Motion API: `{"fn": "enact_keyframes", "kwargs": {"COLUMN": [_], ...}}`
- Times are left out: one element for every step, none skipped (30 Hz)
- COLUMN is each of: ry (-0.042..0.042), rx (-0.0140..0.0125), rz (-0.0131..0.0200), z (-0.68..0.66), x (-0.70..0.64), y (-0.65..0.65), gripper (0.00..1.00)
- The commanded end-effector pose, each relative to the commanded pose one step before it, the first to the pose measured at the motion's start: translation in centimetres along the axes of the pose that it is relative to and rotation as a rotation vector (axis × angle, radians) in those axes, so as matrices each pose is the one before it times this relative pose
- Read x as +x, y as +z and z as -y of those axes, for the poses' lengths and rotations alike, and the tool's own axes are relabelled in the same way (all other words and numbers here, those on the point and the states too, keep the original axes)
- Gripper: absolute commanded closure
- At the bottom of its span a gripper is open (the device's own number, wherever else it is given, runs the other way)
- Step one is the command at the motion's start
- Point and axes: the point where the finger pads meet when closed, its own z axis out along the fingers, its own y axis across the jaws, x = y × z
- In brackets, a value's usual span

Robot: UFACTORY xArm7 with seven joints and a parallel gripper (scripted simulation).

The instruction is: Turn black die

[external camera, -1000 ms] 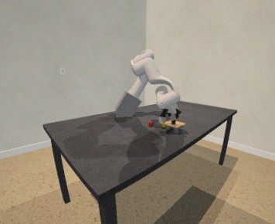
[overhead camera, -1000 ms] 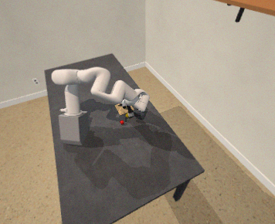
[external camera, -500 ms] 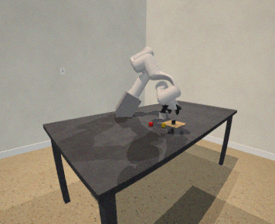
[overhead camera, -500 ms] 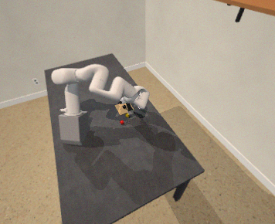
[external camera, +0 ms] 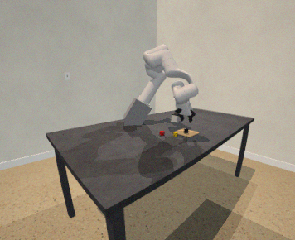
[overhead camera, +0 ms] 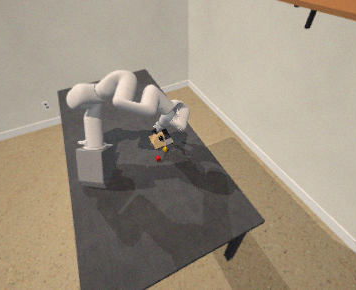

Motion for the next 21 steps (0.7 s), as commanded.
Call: {"fn": "enact_keyframes", "kwargs": {"ry": [0.00336, 0.0, 0.00001, 0.00007, 0.00015, 0.00023, 0.00027, 0.00025, 0.00019, 0.00009, -0.00001, -0.0001, -0.00014, -0.00013, -0.00008, 0.0, 0.0, 0.0, 0.0, 0.00003, 0.00018], "rx": [0.0084, 0.0, -0.00005, -0.0003, -0.00067, -0.00098, -0.00109, -0.00093, -0.0005, 0.00007, 0.00064, 0.00105, 0.0012, 0.00106, 0.00066, 0.0, 0.0, 0.0, 0.0, -0.00012, -0.00074], "rz": [-0.05625, 0.0, -0.00072, -0.00444, -0.01038, -0.01716, -0.02361, -0.02886, -0.03225, -0.03341, -0.0322, -0.02878, -0.02352, -0.01707, -0.00941, 0.0, 0.0, 0.0, 0.0, -0.00072, -0.00446], "z": [0.069, 0.0, 0.001, 0.008, 0.018, 0.026, 0.029, 0.024, 0.012, -0.003, -0.017, -0.027, -0.03, -0.026, -0.015, 0.0, 0.0, 0.0, 0.0, -0.001, -0.005], "x": [-0.266, 0.0, -0.002, -0.013, -0.029, -0.046, -0.056, -0.058, -0.051, -0.036, -0.019, -0.003, 0.008, 0.012, -0.035, -0.209, -0.034, 0.0, 0.0, -0.001, -0.008], "y": [-0.087, 0.0, 0.0, 0.003, 0.006, 0.009, 0.011, 0.011, 0.008, 0.003, -0.001, -0.005, -0.007, -0.007, -0.01, -0.027, -0.004, 0.0, 0.0, 0.002, 0.011], "gripper": [0.37, 0.37, 0.37, 0.37, 0.37, 0.37, 0.37, 0.37, 0.37, 0.37, 0.37, 0.37, 0.37, 0.37, 0.37, 0.37, 0.37, 0.37, 0.37, 0.37, 0.37]}}
